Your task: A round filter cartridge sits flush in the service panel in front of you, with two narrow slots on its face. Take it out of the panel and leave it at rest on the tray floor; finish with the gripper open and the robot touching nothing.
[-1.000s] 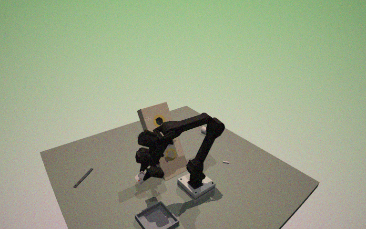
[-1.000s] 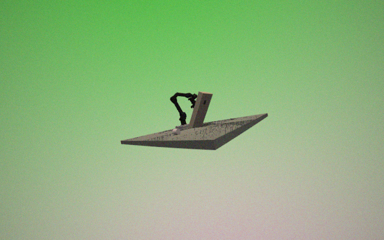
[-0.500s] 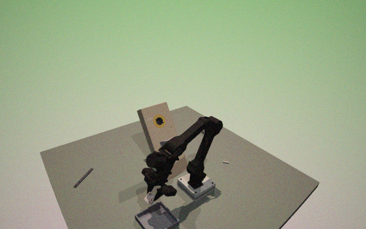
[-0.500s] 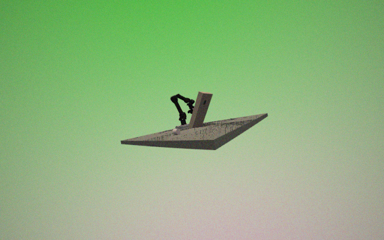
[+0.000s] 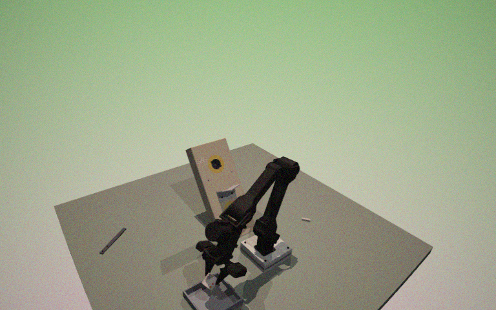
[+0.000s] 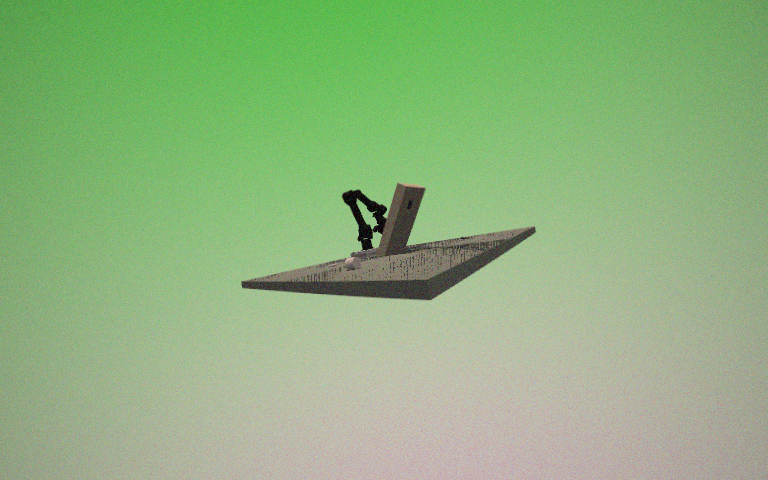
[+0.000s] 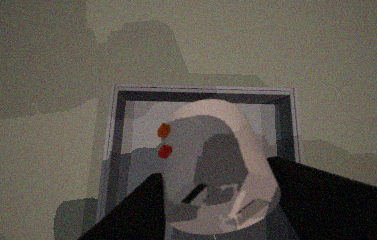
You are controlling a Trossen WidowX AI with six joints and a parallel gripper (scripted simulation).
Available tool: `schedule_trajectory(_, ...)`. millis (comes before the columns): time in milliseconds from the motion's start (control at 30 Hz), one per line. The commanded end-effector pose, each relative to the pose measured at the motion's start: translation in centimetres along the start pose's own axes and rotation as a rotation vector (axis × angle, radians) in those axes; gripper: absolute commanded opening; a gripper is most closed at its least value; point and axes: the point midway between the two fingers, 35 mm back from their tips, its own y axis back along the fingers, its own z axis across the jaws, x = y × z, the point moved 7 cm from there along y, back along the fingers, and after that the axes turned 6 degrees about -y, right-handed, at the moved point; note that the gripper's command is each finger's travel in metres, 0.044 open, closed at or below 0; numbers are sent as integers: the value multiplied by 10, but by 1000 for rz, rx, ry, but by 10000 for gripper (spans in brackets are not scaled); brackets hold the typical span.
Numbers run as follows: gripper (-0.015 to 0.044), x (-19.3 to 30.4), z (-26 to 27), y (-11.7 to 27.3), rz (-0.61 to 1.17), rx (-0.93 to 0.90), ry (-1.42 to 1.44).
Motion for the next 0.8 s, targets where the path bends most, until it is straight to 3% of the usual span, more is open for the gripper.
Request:
schedule_trajectory(0,0,13,0,-20,12,-5,5)
schedule_trajectory(467,0,36,-3,-52,13,-5,5)
schedule_trajectory(767,236,34,-3,-49,16,-2,6)
